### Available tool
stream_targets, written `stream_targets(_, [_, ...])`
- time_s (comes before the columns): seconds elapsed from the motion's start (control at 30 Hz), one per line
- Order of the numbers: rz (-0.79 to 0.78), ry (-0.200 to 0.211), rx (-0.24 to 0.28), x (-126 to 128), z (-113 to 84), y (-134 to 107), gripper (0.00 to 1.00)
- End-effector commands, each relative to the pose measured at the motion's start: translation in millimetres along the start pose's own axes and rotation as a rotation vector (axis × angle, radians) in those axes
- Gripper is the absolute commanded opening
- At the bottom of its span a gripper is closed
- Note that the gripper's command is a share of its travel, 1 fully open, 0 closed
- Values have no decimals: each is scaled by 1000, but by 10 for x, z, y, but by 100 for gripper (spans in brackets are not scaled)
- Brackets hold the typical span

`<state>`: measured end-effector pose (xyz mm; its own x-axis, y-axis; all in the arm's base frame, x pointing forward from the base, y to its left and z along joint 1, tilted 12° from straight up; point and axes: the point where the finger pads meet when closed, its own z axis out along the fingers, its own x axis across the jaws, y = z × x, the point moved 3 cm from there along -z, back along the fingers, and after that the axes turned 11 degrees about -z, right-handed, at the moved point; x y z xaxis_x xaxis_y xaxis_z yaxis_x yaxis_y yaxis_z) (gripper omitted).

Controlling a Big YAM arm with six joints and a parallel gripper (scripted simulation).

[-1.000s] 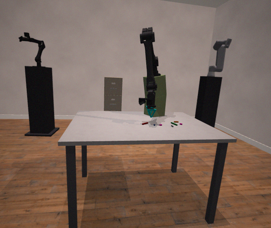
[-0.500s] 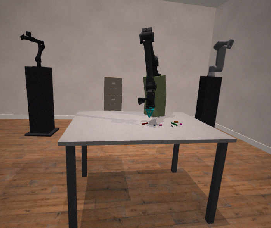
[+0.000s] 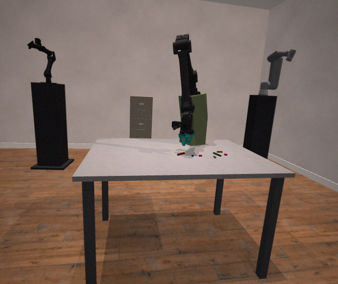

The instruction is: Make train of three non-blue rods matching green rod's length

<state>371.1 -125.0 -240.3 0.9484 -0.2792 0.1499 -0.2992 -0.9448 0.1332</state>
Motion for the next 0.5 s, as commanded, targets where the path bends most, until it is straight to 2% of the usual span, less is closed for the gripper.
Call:
stream_targets(0.0, [133, 38, -3, 111, -97, 89, 100])
stream_targets(0.13, [192, 39, -2, 113, -97, 101, 100])
stream_targets(0.47, [196, 40, -1, 121, -98, 95, 100])
